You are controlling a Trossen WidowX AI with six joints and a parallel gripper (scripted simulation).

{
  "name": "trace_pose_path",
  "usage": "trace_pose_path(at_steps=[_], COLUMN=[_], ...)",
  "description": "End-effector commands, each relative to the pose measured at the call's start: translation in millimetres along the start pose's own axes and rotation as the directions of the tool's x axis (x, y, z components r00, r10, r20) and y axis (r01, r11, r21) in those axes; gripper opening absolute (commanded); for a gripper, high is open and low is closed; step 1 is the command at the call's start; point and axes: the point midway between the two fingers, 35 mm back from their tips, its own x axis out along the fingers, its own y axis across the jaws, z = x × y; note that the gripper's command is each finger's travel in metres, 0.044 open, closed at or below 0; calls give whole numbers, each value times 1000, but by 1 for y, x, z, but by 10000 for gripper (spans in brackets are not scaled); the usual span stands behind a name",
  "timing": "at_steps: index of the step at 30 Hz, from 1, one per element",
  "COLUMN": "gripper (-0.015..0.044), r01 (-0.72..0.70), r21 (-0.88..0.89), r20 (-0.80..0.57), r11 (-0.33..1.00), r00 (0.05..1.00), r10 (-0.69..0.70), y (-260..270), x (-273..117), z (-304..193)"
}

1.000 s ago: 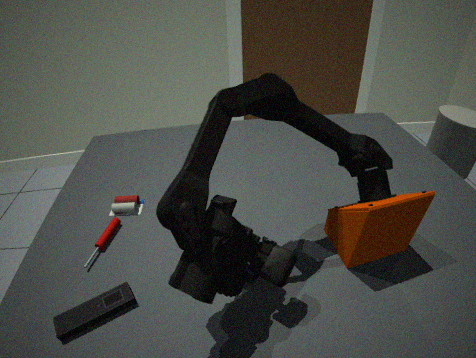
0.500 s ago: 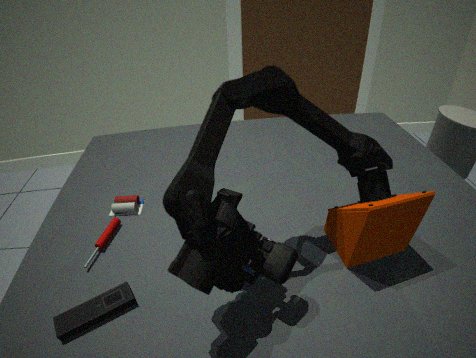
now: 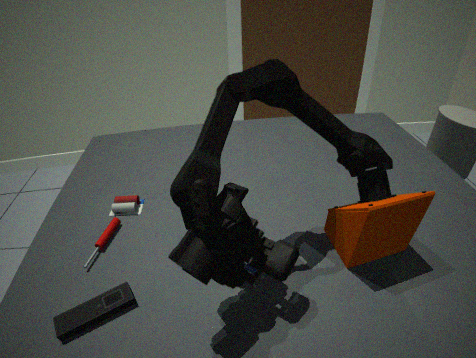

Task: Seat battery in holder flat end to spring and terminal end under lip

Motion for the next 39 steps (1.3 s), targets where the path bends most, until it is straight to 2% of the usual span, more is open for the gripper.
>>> trace_pose_path(at_steps=[1, 39], gripper=[83, 83], r01=[-11, -21], r21=[2, -19], r20=[33, 213], r11=[1000, 1000], r00=[999, 977], r10=[11, 25], y=[1, 0], x=[1, 8], z=[4, -1])
